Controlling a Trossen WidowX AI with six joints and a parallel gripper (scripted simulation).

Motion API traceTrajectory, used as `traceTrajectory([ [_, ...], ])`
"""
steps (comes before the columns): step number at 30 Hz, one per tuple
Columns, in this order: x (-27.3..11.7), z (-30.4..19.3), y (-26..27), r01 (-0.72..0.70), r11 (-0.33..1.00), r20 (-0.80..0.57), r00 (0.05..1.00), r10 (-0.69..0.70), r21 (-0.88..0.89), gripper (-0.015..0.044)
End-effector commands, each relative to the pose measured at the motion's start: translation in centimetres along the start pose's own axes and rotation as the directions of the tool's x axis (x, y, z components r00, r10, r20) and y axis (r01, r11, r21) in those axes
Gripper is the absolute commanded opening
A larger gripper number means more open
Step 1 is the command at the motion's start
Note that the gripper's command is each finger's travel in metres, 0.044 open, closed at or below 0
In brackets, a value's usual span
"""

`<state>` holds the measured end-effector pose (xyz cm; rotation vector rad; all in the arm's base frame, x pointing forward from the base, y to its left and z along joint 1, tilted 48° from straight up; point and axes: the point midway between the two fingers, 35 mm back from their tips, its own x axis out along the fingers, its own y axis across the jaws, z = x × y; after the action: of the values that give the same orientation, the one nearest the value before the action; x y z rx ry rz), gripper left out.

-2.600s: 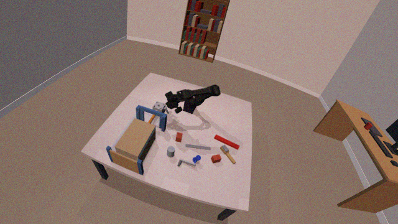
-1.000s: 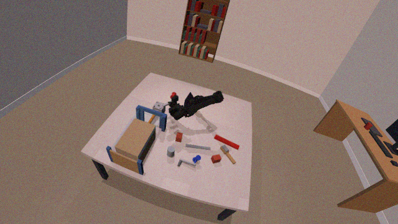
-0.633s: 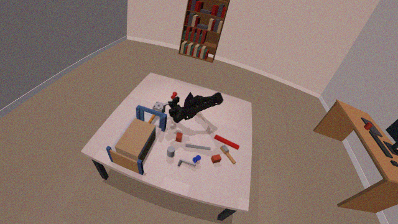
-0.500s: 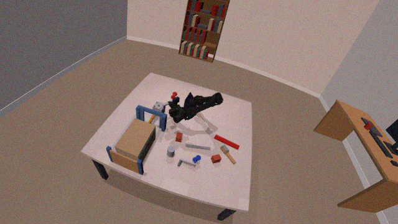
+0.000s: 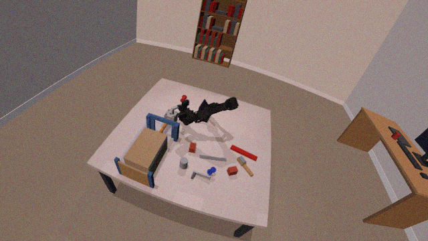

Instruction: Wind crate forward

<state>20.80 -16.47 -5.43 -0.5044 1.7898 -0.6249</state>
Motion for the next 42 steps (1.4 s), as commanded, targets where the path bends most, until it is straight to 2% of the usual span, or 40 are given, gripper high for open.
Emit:
traceTrajectory([
  [1,2.0,-1.0,-0.7,0.017,1.000,-0.007,1.000,-0.017,-0.003,0.0000],
  [14,4.2,-1.9,-0.5,0.043,0.999,-0.006,0.999,-0.043,0.000,0.0000],
  [42,4.4,-2.0,2.1,0.044,0.999,-0.007,0.999,-0.044,0.000,0.0000],
])
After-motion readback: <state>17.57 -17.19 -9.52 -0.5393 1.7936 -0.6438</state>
